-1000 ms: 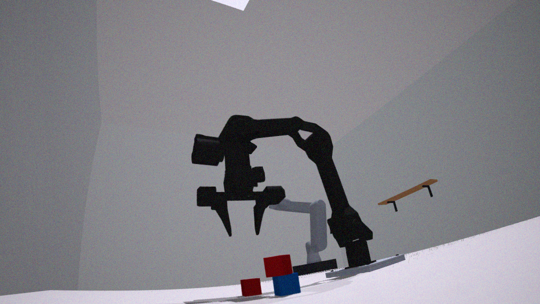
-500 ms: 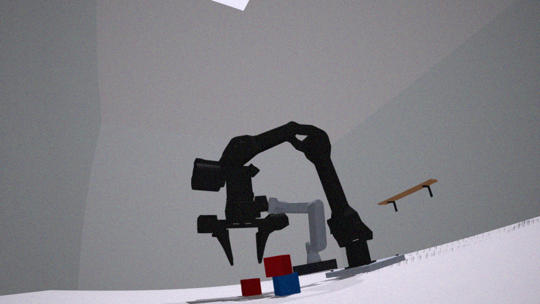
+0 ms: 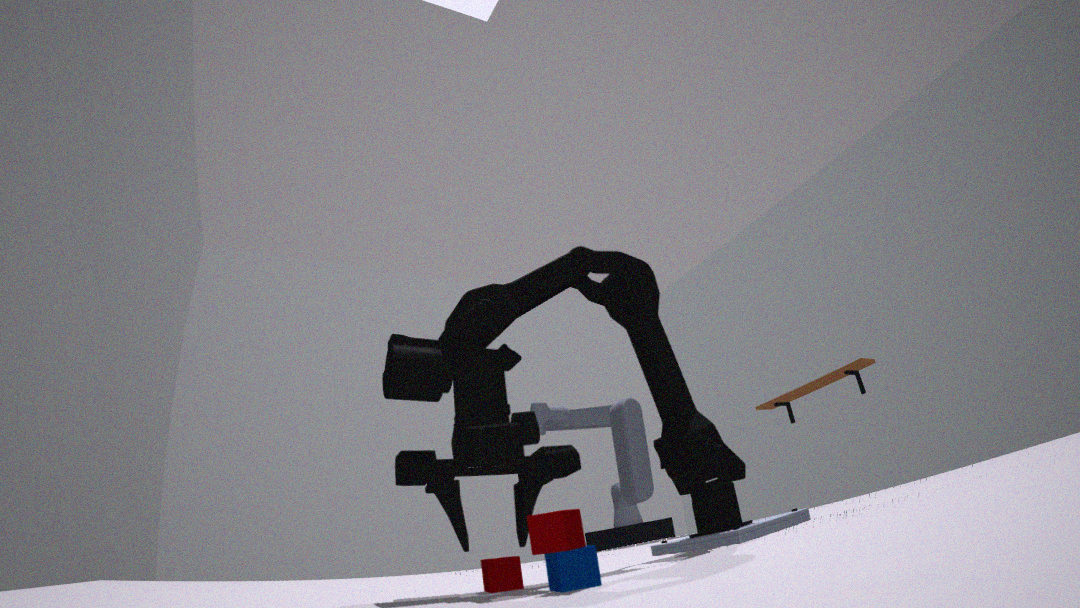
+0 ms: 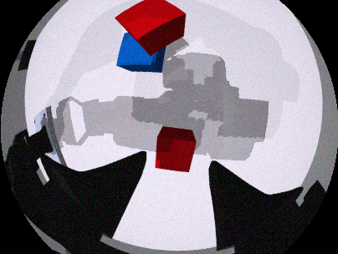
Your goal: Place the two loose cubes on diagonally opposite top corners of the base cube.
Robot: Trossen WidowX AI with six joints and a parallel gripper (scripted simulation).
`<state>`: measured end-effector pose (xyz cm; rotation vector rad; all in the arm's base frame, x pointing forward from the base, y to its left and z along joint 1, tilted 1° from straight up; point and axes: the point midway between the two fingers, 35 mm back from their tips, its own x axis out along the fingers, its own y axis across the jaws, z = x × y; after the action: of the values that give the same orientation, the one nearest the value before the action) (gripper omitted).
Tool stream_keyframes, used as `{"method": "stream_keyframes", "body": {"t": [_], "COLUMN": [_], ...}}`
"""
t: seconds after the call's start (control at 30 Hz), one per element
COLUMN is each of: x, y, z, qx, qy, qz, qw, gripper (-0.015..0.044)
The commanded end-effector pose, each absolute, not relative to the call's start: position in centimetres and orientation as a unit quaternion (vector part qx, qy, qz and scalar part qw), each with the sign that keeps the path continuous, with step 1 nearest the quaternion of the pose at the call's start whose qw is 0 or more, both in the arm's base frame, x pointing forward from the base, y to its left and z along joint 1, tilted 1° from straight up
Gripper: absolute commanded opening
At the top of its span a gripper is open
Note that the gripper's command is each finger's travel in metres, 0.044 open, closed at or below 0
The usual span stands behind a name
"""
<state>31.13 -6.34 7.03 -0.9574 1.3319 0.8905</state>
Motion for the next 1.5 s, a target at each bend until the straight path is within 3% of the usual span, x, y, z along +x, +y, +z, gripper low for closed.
{"method": "stream_keyframes", "body": {"t": [0.0, 0.37, 0.57, 1.47], "x": [30.9, 30.8, 30.8, 31.3], "y": [-6.3, -6.3, -6.3, -6.4], "z": [5.9, 4.4, 4.4, 11.4], "qx": [-0.410, -0.410, -0.410, -0.410], "qy": [0.577, 0.577, 0.577, 0.577], "qz": [0.388, 0.388, 0.388, 0.388], "qw": [0.590, 0.590, 0.590, 0.590], "gripper": [0.0265, 0.0265, 0.0107, 0.0105]}}
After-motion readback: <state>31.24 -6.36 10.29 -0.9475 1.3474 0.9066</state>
